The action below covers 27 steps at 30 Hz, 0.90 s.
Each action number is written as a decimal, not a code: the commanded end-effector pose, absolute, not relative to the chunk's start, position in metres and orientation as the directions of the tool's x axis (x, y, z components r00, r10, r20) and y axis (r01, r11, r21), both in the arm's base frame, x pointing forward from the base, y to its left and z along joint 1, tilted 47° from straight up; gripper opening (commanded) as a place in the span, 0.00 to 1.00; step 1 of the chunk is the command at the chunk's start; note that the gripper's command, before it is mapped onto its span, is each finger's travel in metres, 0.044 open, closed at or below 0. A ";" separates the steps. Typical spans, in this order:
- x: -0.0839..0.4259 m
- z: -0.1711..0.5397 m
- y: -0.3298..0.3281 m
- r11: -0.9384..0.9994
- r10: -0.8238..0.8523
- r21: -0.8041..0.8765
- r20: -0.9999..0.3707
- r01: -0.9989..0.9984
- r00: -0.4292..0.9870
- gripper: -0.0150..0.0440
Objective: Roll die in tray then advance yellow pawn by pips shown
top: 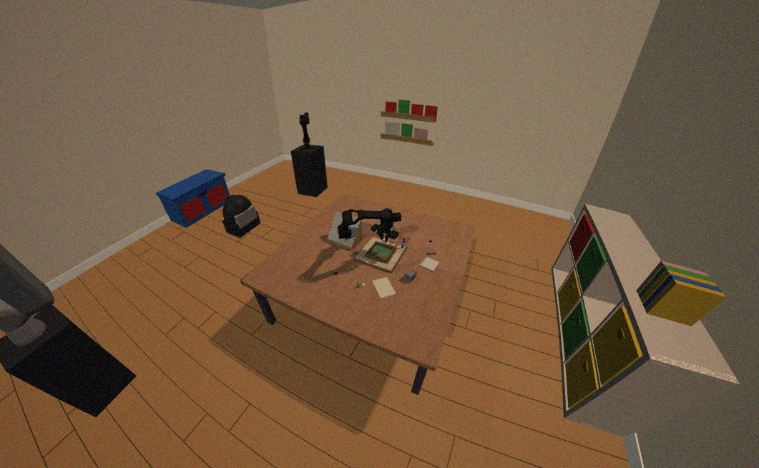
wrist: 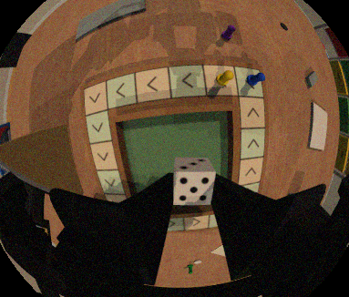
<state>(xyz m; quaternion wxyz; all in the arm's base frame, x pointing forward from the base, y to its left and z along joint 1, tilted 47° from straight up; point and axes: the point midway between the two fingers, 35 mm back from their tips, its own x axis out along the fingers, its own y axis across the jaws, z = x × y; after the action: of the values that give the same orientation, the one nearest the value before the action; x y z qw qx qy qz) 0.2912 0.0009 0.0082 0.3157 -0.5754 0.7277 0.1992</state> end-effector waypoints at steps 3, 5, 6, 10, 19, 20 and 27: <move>0.276 0.018 -0.018 0.181 -0.718 0.005 -0.683 -0.983 -0.136 0.25; 0.274 0.019 -0.020 0.173 -0.718 0.015 -0.682 -0.985 -0.136 0.25; 0.274 0.019 -0.020 0.173 -0.718 0.015 -0.682 -0.985 -0.136 0.25; 0.272 0.017 -0.021 0.188 -0.684 0.030 -0.713 -0.982 -0.153 0.25; 0.264 0.009 -0.024 0.235 -0.441 0.099 -0.876 -0.967 -0.196 0.25; 0.263 0.008 -0.024 0.235 -0.412 0.103 -0.890 -0.966 -0.195 0.25; 0.262 0.006 -0.024 0.219 -0.204 0.100 -0.968 -0.971 -0.145 0.25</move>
<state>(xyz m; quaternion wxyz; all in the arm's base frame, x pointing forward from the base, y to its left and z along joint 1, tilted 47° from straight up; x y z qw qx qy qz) 0.2613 -0.0253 0.0057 0.4298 -0.4769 0.6571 0.3950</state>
